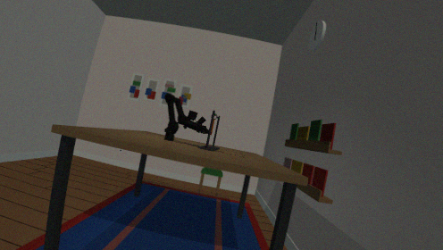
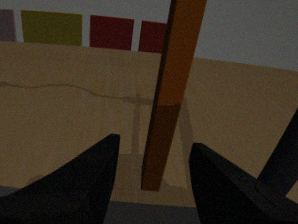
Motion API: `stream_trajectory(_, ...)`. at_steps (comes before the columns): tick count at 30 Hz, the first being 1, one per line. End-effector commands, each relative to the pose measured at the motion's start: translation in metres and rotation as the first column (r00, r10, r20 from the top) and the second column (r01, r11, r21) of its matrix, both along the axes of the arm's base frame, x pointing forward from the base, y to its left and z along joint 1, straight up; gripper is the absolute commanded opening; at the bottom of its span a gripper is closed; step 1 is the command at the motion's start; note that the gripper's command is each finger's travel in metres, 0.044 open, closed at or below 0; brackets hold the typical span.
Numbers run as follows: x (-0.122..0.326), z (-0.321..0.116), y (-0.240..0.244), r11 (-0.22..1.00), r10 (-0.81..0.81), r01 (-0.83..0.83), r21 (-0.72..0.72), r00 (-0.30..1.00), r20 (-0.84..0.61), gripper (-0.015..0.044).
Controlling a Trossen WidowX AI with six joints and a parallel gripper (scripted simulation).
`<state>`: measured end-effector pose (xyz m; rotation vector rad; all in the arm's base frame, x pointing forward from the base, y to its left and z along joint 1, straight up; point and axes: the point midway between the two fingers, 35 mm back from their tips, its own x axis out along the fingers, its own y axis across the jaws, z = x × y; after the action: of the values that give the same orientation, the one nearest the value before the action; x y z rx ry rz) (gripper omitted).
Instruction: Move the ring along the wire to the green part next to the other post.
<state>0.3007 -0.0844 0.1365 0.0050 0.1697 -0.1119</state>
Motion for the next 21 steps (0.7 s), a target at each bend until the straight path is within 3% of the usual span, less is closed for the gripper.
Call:
stream_trajectory(1, 0.006, 0.003, -0.002, 1.0, -0.005, 0.005, -0.001, 1.0, 0.01, 0.016)
stream_trajectory(21, 0.029, -0.007, -0.002, 1.0, -0.005, 0.005, -0.001, 1.0, 0.012, 0.016)
